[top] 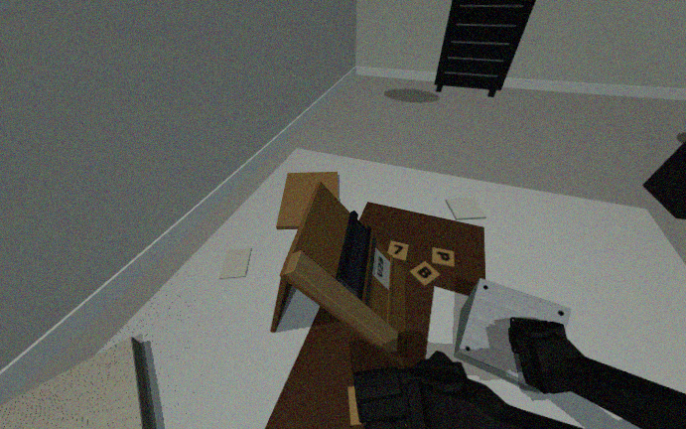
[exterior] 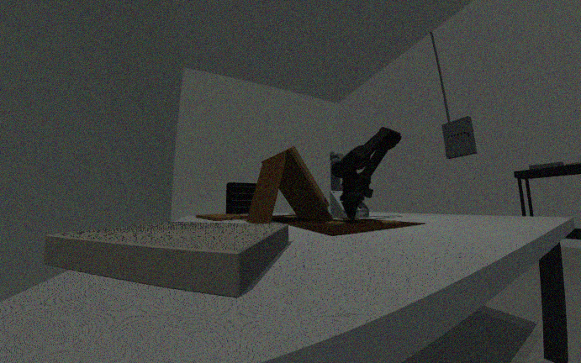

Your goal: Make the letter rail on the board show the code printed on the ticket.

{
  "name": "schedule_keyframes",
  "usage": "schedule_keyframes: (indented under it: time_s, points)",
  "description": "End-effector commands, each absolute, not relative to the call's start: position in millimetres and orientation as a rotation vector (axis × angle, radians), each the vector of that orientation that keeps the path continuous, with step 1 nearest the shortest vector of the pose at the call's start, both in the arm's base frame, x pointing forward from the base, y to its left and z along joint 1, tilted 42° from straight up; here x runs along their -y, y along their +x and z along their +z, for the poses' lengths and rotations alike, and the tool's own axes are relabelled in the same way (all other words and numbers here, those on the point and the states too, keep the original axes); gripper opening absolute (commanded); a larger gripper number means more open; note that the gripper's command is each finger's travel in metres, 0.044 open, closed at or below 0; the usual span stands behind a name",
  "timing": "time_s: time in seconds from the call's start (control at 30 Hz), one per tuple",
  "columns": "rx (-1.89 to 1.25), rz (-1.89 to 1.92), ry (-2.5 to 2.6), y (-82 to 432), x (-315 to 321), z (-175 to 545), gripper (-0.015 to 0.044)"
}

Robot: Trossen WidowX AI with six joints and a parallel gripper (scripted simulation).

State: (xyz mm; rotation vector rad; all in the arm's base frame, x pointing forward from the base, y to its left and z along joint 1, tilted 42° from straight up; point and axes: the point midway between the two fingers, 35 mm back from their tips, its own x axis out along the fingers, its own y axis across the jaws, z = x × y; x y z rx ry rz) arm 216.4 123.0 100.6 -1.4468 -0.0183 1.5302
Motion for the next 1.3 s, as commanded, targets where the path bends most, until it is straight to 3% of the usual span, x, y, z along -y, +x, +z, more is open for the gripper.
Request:
schedule_keyframes:
  time_s: [0.0, 1.27]
  points:
    - [0.03, 1.53, -1.449, 215.8, -121.3, 103.2, 0.0]
    - [0.029, 1.531, -1.45, 211.3, -103.6, 112.5, 0.0]
